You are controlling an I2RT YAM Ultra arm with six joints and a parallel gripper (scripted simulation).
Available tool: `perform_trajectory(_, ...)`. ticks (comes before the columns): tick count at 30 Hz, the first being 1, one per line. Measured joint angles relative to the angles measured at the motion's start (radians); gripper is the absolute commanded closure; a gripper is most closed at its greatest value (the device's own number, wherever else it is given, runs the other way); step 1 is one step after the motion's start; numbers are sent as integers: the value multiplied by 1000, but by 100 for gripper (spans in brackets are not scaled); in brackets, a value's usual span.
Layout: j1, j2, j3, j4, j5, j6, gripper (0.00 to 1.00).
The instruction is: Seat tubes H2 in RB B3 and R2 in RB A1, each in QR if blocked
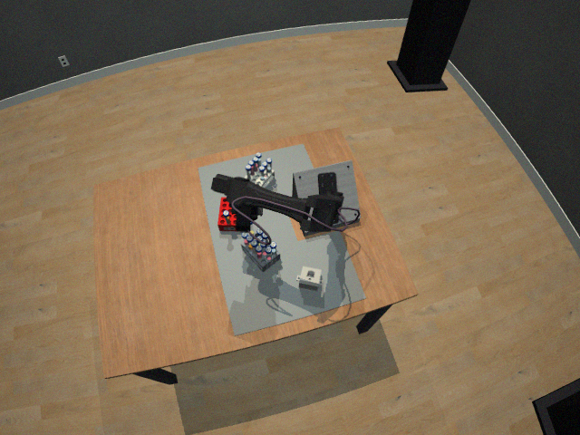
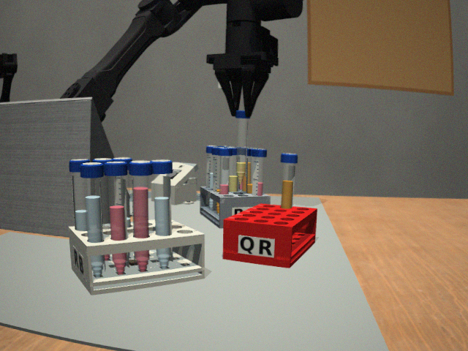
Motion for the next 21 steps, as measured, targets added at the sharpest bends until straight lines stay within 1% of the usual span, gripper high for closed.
perform_trajectory(7, -22, -13, -45, -2, 11, -22, 100)
perform_trajectory(16, -47, -35, -78, -1, 20, -52, 100)
perform_trajectory(21, -64, -46, -110, -1, 27, -70, 100)
